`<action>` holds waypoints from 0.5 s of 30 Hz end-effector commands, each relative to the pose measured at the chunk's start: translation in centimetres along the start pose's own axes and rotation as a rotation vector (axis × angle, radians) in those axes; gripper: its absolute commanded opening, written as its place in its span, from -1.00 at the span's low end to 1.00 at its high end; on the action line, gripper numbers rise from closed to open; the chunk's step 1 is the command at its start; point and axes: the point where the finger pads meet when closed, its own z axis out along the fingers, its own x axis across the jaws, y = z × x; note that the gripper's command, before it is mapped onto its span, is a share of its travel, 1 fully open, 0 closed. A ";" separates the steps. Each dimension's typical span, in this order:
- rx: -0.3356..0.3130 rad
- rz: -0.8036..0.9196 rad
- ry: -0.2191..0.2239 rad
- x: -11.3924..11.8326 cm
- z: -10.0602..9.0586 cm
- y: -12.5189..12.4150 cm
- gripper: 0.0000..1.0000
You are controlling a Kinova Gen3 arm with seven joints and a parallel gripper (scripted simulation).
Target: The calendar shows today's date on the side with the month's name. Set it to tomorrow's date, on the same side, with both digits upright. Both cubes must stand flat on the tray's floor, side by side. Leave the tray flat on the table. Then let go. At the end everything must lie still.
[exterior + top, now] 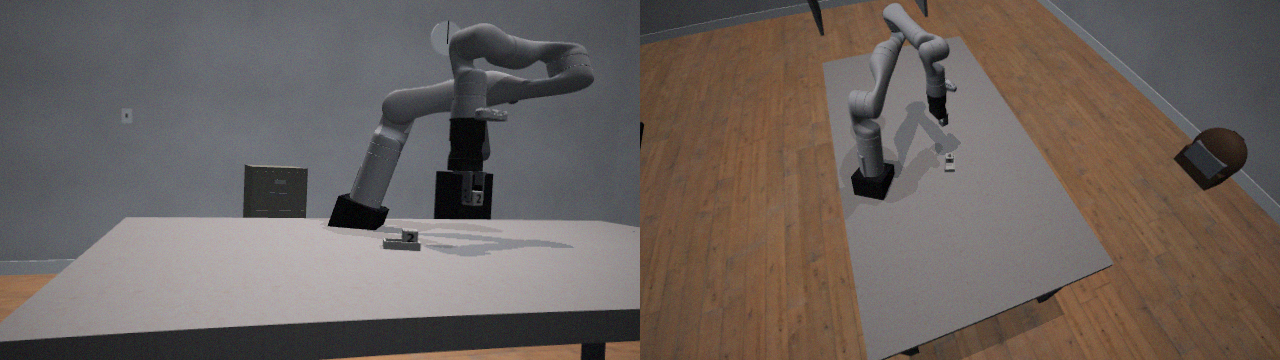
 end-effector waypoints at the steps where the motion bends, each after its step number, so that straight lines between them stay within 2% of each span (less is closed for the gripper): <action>1: 0.001 -0.005 0.000 0.0 0.0 0.0 0.20; 15: -0.003 -0.189 -0.001 1.0 -0.1 -0.1 0.20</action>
